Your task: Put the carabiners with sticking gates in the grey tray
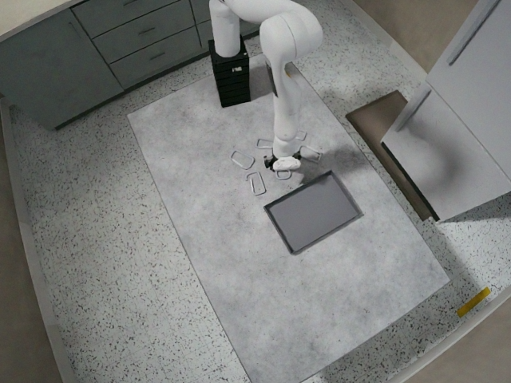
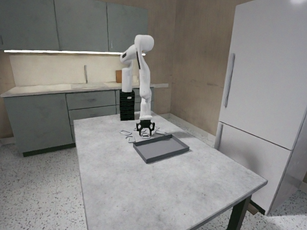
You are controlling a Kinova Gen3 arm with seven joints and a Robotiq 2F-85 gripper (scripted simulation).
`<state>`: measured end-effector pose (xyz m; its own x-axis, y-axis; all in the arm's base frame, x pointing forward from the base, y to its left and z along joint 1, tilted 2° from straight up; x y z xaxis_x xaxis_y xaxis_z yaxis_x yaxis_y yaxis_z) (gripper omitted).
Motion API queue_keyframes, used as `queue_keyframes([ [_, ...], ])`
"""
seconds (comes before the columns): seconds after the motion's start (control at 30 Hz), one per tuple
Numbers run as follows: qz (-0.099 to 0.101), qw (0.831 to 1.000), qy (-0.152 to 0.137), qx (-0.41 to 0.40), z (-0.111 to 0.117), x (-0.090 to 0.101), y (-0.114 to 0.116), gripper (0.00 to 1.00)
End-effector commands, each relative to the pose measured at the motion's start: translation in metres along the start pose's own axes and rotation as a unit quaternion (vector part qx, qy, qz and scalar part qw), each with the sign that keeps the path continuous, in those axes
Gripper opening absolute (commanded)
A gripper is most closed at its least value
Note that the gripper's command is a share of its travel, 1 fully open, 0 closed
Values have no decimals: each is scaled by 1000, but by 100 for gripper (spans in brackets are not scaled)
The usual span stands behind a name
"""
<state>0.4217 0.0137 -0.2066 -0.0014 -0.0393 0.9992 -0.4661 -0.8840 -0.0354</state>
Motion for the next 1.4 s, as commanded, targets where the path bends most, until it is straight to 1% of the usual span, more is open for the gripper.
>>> queue_keyframes([
  [0.0, 0, 1000, 1, 0, 1, 1, 0, 75],
  [1.03, 0, 1000, 1, 0, 1, 1, 0, 75],
  [1.07, 0, 1000, 1, 0, 1, 1, 0, 71],
  [1.37, 0, 1000, 1, 0, 1, 1, 0, 71],
])
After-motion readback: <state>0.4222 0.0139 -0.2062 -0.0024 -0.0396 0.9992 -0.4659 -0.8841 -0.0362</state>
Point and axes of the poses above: the point where the finger pads meet when closed, its own x axis back along the fingers, its own y axis across the jaws, z = x × y, the point moved 4 cm from there along x, back along the fingers, and after that the axes turned 10 degrees about -x, right-handed, at the moved point
